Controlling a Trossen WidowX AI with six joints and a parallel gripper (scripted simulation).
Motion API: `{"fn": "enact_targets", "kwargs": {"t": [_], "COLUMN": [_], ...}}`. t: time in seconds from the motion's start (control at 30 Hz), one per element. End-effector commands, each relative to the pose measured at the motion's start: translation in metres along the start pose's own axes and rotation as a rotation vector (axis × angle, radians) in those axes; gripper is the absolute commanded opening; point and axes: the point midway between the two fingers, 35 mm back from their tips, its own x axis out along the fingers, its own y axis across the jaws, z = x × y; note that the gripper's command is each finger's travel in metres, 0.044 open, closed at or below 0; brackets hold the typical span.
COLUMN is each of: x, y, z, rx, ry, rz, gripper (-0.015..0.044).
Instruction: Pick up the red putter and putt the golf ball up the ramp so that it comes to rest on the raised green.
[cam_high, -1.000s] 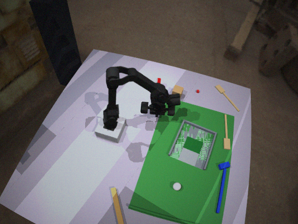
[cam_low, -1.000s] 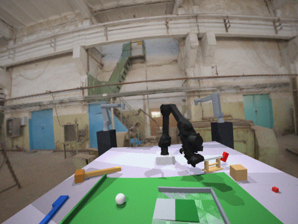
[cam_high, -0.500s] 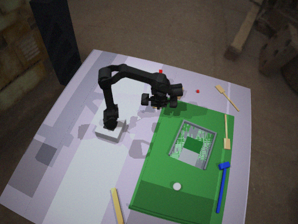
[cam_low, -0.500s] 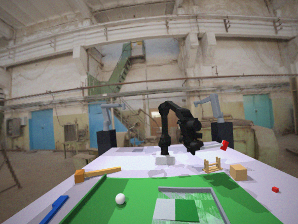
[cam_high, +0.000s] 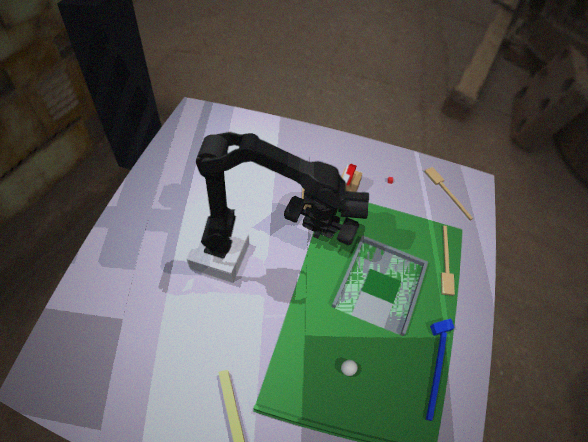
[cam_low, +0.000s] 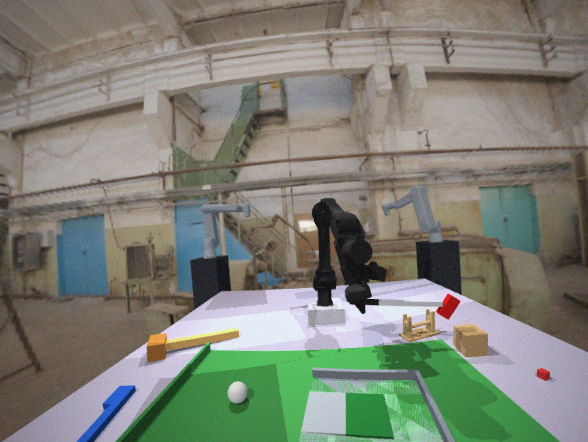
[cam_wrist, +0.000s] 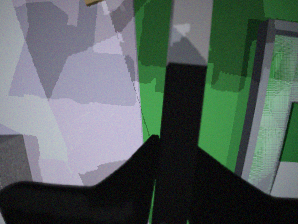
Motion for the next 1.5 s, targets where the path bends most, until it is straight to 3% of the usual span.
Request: {"fn": "enact_targets", "kwargs": {"t": [0.0, 0.73, 1.47], "x": [-0.008, -0.042, -0.077], "y": [-0.013, -0.049, -0.029], "z": [-0.015, -0.133, -0.261], "rx": [0.095, 0.676, 1.265], "ry": [0.007, 0.068, 0.131], "rz": [-0.024, -0.119, -0.186], "gripper": [0.0000, 0.0000, 0.0000]}}
